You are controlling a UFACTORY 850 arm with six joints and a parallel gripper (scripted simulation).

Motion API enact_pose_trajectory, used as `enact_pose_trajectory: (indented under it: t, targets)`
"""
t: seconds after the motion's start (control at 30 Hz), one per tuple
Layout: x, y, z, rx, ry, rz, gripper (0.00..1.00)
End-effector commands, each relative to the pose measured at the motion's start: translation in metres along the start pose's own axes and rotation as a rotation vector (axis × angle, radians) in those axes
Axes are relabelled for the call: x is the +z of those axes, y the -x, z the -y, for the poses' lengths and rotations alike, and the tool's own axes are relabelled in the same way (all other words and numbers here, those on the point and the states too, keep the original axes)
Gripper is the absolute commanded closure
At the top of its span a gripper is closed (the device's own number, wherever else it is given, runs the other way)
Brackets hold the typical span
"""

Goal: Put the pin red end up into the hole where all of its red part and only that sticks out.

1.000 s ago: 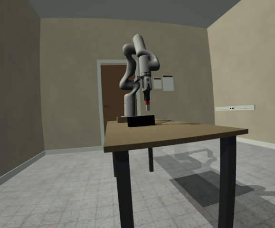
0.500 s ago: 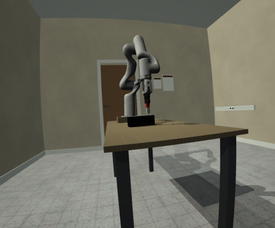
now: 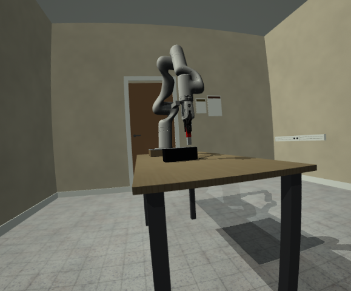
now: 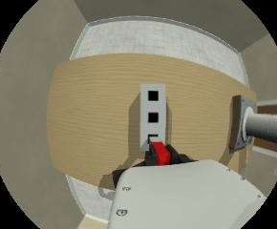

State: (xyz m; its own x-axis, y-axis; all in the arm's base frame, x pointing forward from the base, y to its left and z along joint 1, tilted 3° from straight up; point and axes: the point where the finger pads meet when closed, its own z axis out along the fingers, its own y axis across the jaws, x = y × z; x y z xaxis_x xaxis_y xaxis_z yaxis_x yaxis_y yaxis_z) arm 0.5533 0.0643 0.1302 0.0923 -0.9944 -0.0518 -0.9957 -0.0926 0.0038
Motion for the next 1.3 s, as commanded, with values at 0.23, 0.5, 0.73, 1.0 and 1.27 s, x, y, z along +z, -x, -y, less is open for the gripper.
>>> enact_pose_trajectory:
  t: [0.23, 0.5, 0.73, 1.0, 1.27]
  targets:
    - [-0.0009, 0.0, 0.0009, 0.0, -0.002, 0.0, 1.0]
    - [-0.0009, 0.0, 0.0009, 0.0, -0.002, 0.0, 1.0]
    - [0.0031, 0.0, 0.0009, 0.0, -0.002, 0.0, 1.0]
    - [0.0031, 0.0, 0.0009, 0.0, -0.002, 0.0, 1.0]
    - [0.003, 0.0, 0.0009, 0.0, -0.002, 0.0, 1.0]
